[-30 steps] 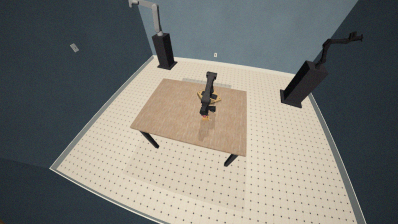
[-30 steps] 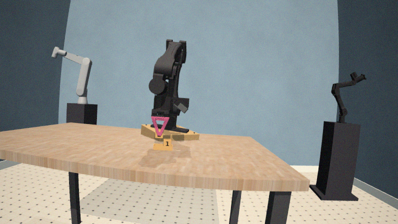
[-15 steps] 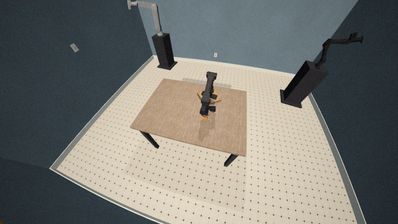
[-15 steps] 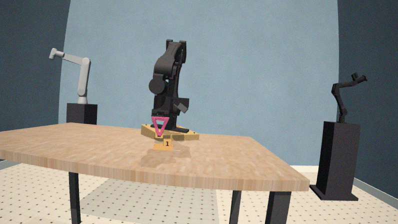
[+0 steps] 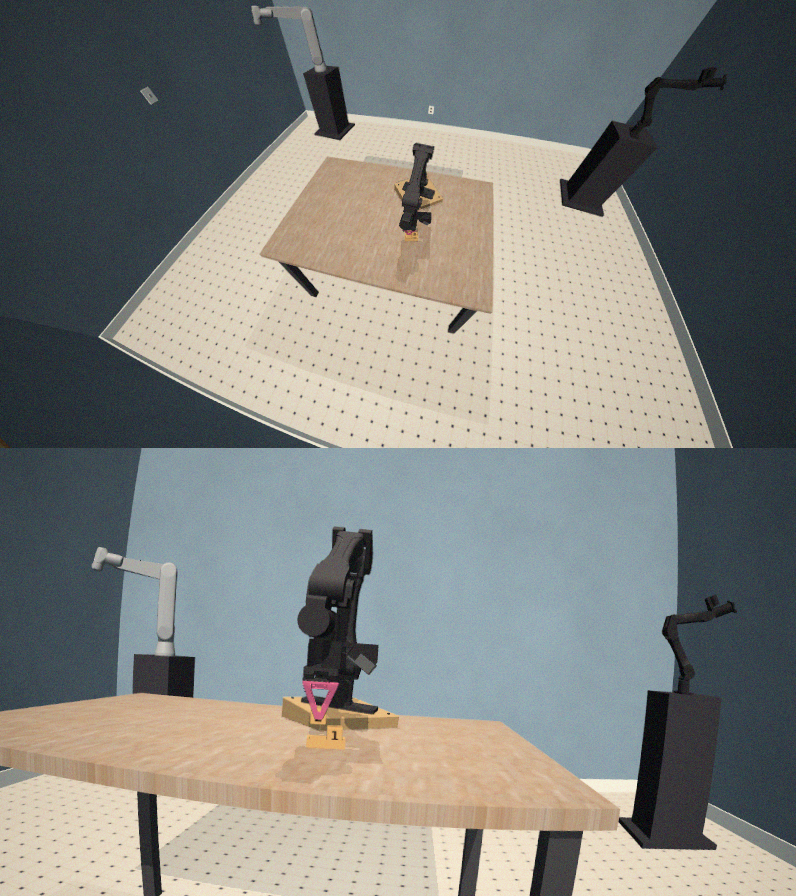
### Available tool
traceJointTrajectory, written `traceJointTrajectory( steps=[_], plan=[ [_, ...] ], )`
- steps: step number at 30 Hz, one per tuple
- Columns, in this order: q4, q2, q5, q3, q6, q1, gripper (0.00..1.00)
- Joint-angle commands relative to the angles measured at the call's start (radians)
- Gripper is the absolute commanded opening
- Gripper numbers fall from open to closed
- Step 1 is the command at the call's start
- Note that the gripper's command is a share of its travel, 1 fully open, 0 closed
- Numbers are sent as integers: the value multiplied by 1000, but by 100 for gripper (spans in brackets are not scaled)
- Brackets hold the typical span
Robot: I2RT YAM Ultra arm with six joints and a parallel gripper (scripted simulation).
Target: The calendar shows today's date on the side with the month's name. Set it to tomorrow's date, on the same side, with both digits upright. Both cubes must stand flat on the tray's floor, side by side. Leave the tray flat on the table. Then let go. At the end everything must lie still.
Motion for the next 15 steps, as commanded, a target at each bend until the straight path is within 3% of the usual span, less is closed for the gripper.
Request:
traceJointTrajectory(
  steps=[1, 15],
  plan=[
    [-6, -3, -6, 15, 2, 4, 26],
    [-7, 2, -6, 21, 1, 4, 26]
  ],
)
